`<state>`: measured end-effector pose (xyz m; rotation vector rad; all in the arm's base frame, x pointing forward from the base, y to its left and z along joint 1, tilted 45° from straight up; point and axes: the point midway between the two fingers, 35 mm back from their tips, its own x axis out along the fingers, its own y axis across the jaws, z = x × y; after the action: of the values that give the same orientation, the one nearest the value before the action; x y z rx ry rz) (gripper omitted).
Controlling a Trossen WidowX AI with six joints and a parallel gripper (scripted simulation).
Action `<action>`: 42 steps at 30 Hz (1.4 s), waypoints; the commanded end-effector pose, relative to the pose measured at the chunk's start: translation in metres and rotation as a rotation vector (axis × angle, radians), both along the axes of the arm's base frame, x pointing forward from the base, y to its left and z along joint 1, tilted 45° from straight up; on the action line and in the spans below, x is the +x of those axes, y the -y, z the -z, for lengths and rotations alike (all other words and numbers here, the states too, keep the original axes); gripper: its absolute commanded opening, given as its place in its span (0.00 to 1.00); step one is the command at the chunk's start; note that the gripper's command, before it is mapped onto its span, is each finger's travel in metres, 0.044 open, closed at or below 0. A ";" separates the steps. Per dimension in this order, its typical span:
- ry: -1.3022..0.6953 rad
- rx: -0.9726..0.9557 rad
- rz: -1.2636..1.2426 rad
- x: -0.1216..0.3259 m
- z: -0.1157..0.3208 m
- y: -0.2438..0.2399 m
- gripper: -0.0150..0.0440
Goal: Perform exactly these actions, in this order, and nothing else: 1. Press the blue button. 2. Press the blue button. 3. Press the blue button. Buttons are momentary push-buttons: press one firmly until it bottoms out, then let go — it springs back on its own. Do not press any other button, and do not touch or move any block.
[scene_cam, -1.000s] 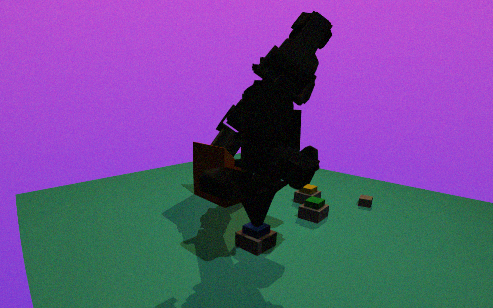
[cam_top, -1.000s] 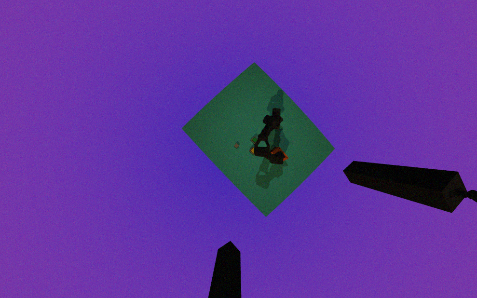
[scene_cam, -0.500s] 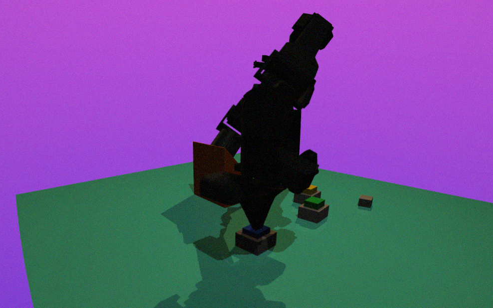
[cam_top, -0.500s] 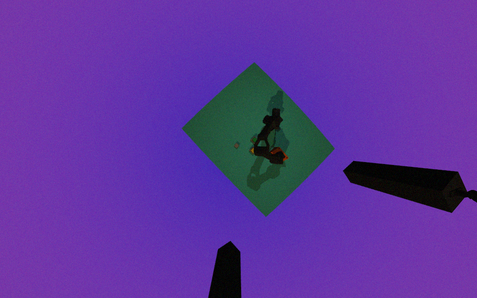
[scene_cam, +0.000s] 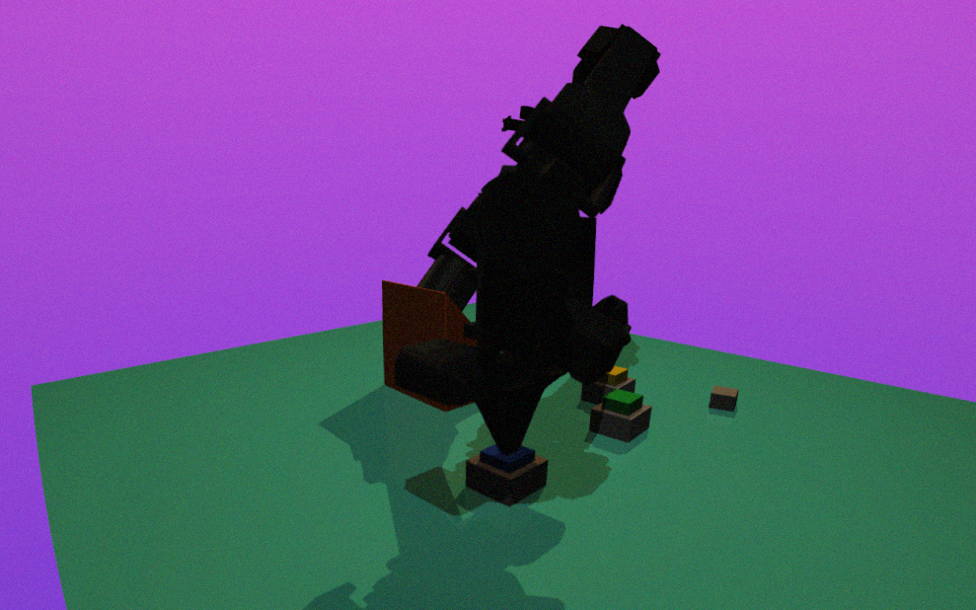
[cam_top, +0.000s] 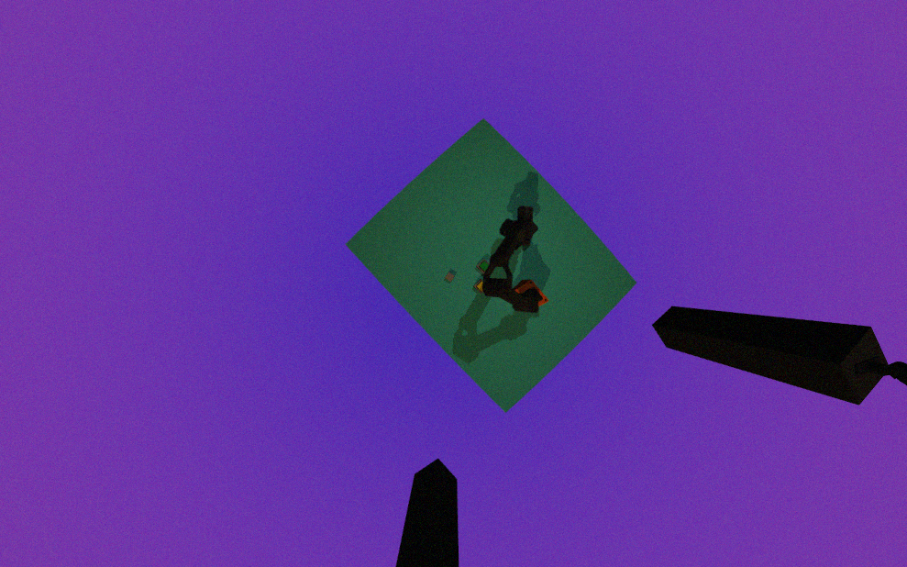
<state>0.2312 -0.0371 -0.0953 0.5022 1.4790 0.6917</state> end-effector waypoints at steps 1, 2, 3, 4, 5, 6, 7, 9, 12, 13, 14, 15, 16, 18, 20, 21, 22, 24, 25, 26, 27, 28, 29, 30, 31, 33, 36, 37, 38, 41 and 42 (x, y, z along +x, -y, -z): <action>-0.004 0.000 0.000 0.000 -0.014 0.014 0.29; -0.007 0.001 0.000 0.000 -0.020 0.019 0.29; -0.008 0.002 0.000 -0.001 -0.022 0.021 0.29; -0.008 0.002 0.000 -0.001 -0.022 0.021 0.29; -0.008 0.002 0.000 -0.001 -0.022 0.021 0.29; -0.008 0.002 0.000 -0.001 -0.022 0.021 0.29; -0.008 0.002 0.000 -0.001 -0.022 0.021 0.29; -0.007 0.002 0.000 -0.001 -0.021 0.020 0.29; -0.007 0.002 0.000 -0.001 -0.018 0.017 0.29; -0.007 0.002 0.000 -0.001 -0.016 0.016 0.29; -0.007 0.002 0.000 -0.001 -0.015 0.015 0.29; -0.007 0.002 0.000 -0.001 -0.014 0.014 0.29; -0.007 0.002 0.000 -0.001 -0.013 0.012 0.29; -0.007 0.002 0.000 -0.001 -0.011 0.010 0.29; -0.007 0.002 0.000 -0.001 -0.008 0.008 0.29; -0.007 0.002 0.000 -0.001 -0.007 0.007 0.29; -0.007 0.002 0.000 -0.001 -0.006 0.006 0.29; -0.007 0.002 0.000 -0.001 -0.004 0.003 0.29; -0.007 0.003 0.000 -0.001 -0.003 0.002 0.29; -0.007 0.003 0.000 -0.002 -0.002 0.001 0.29; -0.007 0.003 0.000 -0.002 -0.001 0.000 0.29; -0.007 0.003 0.000 -0.002 0.000 -0.001 0.29; -0.007 0.003 0.000 -0.002 0.001 -0.002 0.29; -0.007 0.003 0.000 -0.002 0.002 -0.002 0.29; -0.007 0.003 0.000 -0.002 0.002 -0.003 0.29; -0.007 0.003 0.000 -0.002 0.002 -0.003 0.29; -0.007 0.003 0.000 -0.002 0.002 -0.003 0.29; -0.007 0.003 0.000 -0.002 0.002 -0.003 0.29; -0.007 0.003 0.000 -0.002 0.002 -0.003 0.29; -0.007 0.003 0.000 -0.002 0.002 -0.003 0.29; -0.007 0.003 0.000 -0.002 0.002 -0.003 0.29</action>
<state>0.2316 -0.0369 -0.0960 0.4958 1.4757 0.6911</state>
